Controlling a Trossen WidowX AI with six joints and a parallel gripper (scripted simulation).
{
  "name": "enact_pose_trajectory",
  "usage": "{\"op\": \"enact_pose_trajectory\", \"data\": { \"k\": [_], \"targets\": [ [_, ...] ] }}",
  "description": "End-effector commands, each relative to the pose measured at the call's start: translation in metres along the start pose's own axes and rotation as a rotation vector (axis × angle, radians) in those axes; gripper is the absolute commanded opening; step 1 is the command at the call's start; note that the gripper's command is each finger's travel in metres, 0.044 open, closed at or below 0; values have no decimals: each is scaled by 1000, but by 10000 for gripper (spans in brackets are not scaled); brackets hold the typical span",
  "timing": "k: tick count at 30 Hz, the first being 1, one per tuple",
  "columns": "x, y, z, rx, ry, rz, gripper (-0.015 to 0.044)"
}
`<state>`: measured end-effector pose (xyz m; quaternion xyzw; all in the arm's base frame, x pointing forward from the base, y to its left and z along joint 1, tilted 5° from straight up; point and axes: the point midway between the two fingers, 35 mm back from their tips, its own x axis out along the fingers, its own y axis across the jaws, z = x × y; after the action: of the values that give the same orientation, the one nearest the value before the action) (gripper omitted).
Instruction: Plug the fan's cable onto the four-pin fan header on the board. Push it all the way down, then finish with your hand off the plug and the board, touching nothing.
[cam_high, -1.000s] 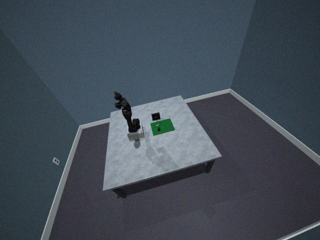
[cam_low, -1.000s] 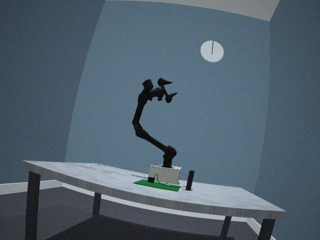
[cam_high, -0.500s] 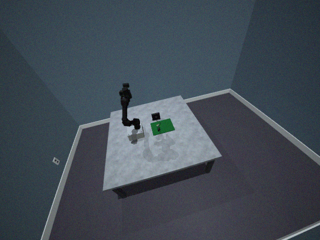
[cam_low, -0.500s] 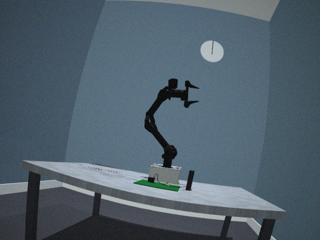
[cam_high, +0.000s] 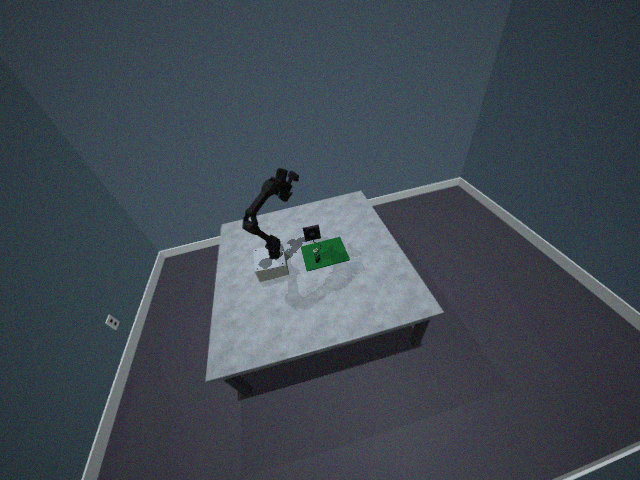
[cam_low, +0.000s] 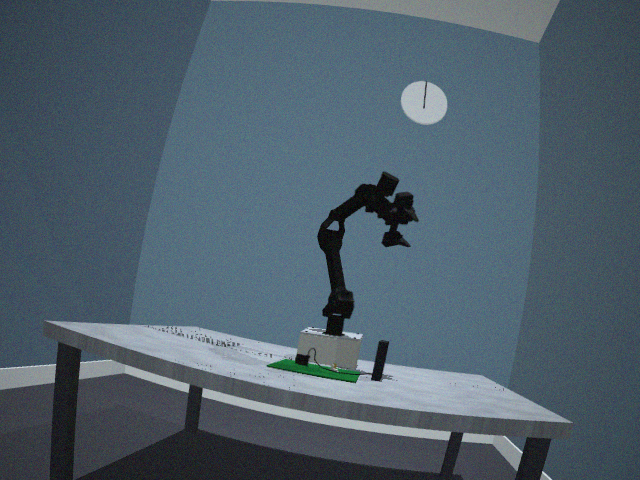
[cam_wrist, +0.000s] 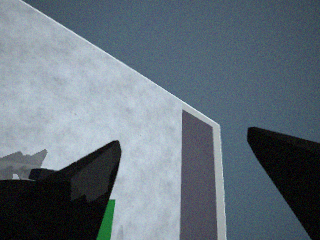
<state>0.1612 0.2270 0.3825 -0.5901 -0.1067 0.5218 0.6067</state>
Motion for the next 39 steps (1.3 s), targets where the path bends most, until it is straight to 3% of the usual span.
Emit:
{"op": "enact_pose_trajectory", "data": {
  "k": [1,17,28,34,39],
  "targets": [
    [33,15,-47,123,159,90,440],
    [72,96,-197,567,626,350,440],
    [39,228,-308,1034,1131,658,440],
    [36,239,-313,1062,1162,680,440],
    [61,274,-331,1061,1162,680,440]
  ]
}}
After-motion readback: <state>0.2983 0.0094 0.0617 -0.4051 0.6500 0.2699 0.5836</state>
